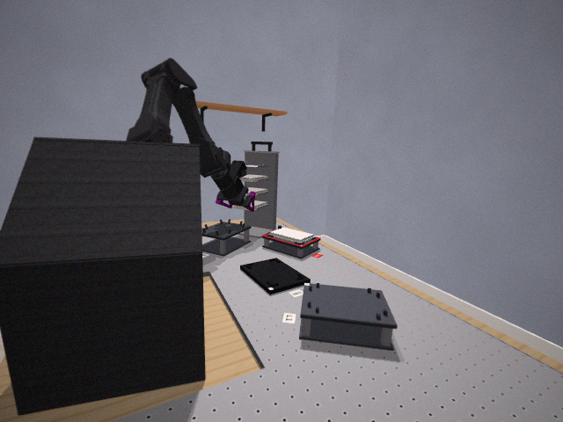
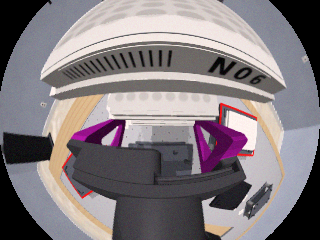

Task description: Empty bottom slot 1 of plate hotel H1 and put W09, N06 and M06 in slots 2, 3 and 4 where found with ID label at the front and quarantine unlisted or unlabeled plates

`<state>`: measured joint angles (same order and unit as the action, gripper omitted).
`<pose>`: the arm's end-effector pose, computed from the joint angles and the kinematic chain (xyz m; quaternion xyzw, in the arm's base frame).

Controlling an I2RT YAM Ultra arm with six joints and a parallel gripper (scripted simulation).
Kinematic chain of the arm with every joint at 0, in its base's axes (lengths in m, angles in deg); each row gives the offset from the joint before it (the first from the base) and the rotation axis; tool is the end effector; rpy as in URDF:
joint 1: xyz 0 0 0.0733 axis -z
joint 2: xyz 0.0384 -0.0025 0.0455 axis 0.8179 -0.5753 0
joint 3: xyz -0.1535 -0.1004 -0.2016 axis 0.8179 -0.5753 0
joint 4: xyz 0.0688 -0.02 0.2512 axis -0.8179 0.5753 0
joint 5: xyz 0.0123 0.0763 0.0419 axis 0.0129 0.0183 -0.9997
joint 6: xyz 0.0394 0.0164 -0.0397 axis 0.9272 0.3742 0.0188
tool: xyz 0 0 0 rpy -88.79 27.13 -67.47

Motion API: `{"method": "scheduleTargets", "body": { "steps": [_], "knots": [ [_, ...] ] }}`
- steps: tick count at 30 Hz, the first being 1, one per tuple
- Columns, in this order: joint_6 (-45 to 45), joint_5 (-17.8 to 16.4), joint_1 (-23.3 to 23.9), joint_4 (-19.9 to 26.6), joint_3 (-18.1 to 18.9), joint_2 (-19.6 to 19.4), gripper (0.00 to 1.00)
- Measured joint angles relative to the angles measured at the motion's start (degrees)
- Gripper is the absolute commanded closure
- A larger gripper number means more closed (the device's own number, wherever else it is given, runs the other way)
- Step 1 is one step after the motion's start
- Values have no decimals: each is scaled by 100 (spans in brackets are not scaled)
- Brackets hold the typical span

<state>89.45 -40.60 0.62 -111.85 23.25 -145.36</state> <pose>0.2030 0.2933 0.2107 -0.2282 0.7247 0.4563 0.4631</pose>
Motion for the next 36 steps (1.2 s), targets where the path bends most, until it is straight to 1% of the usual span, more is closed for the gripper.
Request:
{"method": "scheduleTargets", "body": {
  "steps": [4, 5, 36],
  "knots": [
    [0, -7, -2, 9, -2, 0, 0],
    [0, -7, 0, 9, -2, 0, 15],
    [-2, -2, 7, 33, 0, 0, 15]
  ]
}}
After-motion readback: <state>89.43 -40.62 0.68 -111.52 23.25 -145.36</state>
